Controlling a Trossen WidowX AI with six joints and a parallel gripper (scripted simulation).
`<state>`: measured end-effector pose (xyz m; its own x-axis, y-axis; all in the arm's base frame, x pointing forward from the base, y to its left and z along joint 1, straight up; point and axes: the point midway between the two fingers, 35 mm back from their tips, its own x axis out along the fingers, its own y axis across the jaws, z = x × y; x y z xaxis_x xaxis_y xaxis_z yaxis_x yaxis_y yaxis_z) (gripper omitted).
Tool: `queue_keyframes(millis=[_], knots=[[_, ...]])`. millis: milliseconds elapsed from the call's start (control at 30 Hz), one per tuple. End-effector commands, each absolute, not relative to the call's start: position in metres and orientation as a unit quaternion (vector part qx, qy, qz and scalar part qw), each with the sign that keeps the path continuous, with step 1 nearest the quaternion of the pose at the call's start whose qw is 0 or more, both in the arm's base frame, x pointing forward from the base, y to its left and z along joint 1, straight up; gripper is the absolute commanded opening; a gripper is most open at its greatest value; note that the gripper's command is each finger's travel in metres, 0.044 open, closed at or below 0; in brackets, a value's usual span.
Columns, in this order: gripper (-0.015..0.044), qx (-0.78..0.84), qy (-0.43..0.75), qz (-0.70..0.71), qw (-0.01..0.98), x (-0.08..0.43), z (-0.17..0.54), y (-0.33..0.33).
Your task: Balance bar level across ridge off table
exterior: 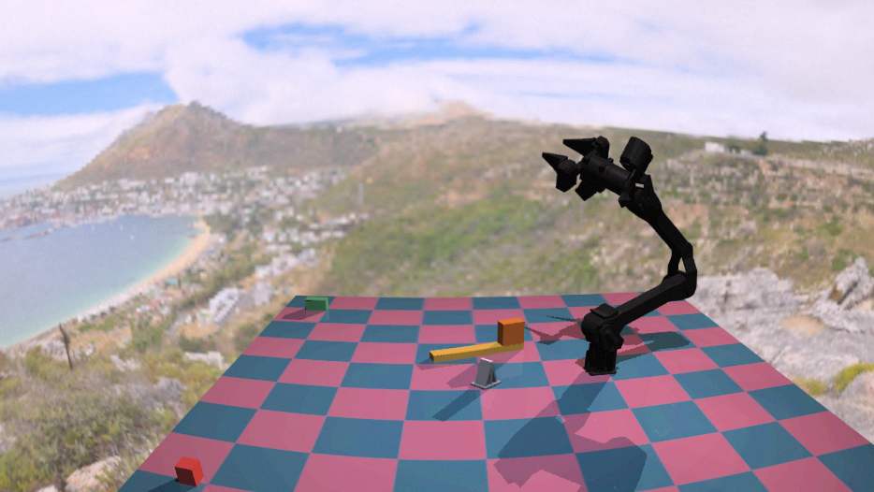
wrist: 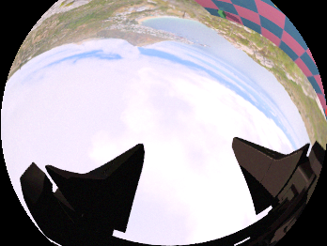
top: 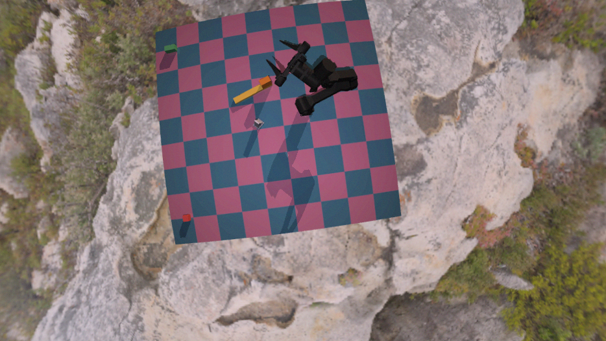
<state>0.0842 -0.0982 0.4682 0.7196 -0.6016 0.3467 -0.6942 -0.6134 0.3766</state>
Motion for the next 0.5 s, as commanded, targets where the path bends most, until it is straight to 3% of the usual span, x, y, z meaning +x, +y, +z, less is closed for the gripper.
queue_keyframes(millis=[0, 100, 467], knots=[[0.0374, 0.893, -0.362, 0.091, 0.252, 0.085, 0.468, -0.098], [0.0315, 0.881, -0.359, 0.063, 0.302, 0.095, 0.468, -0.094], [0.0315, 0.793, -0.313, -0.068, 0.518, 0.143, 0.458, -0.08]])
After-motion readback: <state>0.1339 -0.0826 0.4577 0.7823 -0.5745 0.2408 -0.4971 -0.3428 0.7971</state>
